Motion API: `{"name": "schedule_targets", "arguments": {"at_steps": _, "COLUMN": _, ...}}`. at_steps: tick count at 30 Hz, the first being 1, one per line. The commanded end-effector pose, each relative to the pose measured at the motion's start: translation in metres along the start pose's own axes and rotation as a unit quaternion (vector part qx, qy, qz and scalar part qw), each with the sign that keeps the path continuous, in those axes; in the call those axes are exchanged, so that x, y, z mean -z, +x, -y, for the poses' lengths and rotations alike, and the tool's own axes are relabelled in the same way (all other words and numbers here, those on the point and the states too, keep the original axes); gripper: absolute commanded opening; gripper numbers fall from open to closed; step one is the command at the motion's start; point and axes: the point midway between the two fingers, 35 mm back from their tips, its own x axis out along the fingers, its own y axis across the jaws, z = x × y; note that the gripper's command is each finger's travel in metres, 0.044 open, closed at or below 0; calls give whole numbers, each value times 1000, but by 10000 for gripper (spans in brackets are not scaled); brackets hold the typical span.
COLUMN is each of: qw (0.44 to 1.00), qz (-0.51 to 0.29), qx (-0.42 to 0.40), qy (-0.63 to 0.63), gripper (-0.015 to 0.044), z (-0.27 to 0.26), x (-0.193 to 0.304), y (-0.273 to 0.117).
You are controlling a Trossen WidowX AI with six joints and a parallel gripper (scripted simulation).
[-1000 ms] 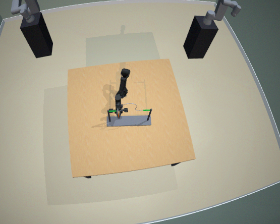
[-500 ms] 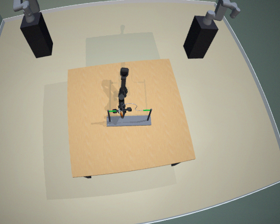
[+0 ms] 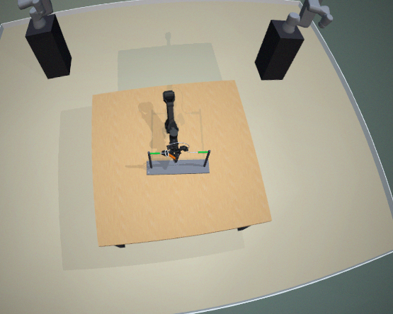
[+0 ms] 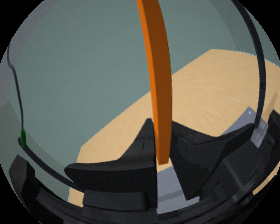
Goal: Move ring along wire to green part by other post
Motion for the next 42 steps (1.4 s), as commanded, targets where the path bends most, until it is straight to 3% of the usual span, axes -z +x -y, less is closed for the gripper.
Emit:
{"name": "schedule_targets", "arguments": {"at_steps": 1, "qw": 999, "qz": -8, "qx": -6, "qy": 38, "gripper": -150, "z": -14, "x": -5, "y": -4}}
{"name": "schedule_targets", "arguments": {"at_steps": 15, "qw": 974, "qz": -114, "qx": -43, "qy": 189, "gripper": -150, "z": -61, "x": -19, "y": -32}}
{"name": "schedule_targets", "arguments": {"at_steps": 30, "qw": 908, "qz": -220, "qx": -116, "qy": 338, "gripper": -150, "z": -99, "x": -54, "y": -63}}
{"name": "schedule_targets", "arguments": {"at_steps": 42, "qw": 860, "qz": -217, "qx": -151, "qy": 437, "gripper": -150, "z": -121, "x": -80, "y": -68}}
